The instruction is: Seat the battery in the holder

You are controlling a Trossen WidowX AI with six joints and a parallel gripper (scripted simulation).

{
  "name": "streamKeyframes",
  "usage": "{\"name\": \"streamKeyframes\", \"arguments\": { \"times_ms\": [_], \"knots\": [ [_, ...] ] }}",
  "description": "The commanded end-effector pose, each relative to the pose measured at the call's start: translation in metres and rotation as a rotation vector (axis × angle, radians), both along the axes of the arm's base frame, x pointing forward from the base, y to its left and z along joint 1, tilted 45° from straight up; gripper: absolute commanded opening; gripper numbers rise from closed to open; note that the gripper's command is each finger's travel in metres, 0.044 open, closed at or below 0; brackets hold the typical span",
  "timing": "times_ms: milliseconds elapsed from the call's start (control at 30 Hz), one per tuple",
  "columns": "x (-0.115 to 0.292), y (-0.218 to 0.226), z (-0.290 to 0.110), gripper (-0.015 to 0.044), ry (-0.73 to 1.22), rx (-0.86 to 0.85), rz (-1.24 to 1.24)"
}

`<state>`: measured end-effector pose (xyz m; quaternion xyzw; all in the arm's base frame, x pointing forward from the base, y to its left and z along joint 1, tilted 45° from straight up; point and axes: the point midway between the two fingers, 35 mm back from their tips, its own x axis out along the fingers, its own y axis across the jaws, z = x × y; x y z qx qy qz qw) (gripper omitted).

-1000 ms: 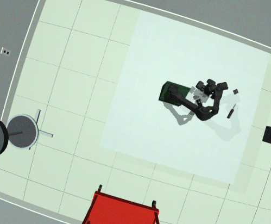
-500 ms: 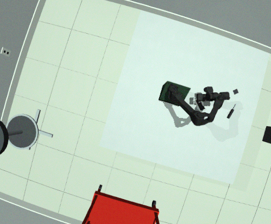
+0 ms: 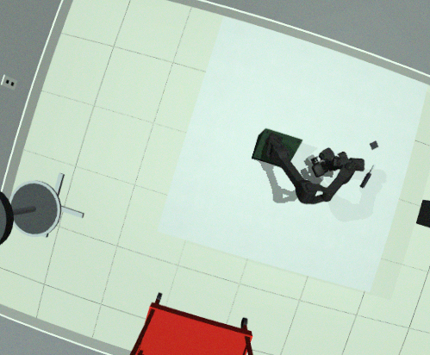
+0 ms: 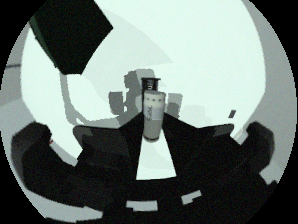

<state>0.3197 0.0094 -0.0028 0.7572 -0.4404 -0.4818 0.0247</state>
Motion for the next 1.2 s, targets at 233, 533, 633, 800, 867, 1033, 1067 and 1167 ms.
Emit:
{"name": "streamKeyframes", "arguments": {
  "times_ms": [233, 533, 633, 800, 867, 1033, 1067, 1167],
  "knots": [
    [0.007, -0.008, -0.009, 0.0086, -0.033, -0.047, 0.067],
    [0.012, -0.021, -0.019, 0.0086, -0.108, -0.108, 0.12],
    [0.012, -0.025, -0.021, 0.0086, -0.133, -0.129, 0.134],
    [0.012, -0.03, -0.023, 0.0086, -0.16, -0.149, 0.152],
    [0.012, -0.031, -0.023, 0.0086, -0.162, -0.15, 0.153],
    [0.013, -0.031, -0.026, 0.0086, -0.176, -0.161, 0.168],
    [0.013, -0.031, -0.027, 0.0086, -0.179, -0.163, 0.171],
    [0.013, -0.031, -0.029, 0.0086, -0.188, -0.171, 0.181]
  ]
}}
